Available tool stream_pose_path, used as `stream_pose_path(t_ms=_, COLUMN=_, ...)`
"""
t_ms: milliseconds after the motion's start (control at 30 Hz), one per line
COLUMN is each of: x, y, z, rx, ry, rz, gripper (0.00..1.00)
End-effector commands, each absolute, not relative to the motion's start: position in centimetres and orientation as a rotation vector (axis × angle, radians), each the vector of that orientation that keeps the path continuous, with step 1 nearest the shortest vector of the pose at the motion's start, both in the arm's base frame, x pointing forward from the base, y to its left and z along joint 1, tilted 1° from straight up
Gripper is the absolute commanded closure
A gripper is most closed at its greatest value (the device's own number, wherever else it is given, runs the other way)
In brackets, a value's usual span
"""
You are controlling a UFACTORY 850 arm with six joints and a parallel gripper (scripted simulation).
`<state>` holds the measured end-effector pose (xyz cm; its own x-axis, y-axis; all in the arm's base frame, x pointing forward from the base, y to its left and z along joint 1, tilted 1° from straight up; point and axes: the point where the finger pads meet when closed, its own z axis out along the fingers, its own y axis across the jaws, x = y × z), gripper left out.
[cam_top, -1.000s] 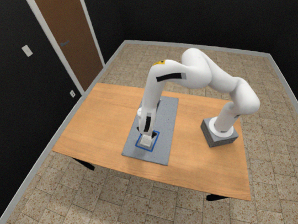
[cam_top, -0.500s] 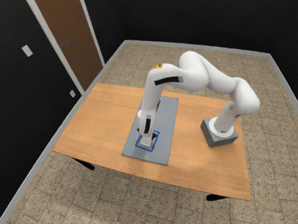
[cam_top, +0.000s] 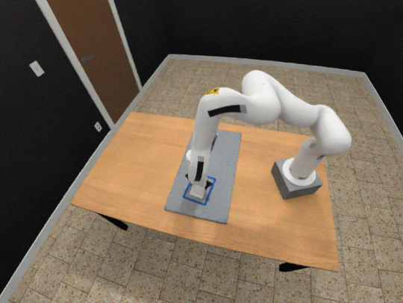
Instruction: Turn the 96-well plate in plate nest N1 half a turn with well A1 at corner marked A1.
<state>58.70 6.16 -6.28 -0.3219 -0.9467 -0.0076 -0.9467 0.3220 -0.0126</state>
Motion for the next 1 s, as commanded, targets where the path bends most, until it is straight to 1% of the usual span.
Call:
stream_pose_path(t_ms=0, x=58.8, y=6.2, z=-6.3, rx=-1.820, ry=2.542, rz=-0.011, gripper=0.00)
stream_pose_path(t_ms=967, x=58.8, y=6.2, z=-8.0, rx=-1.820, ry=2.542, rz=-0.011, gripper=0.00)
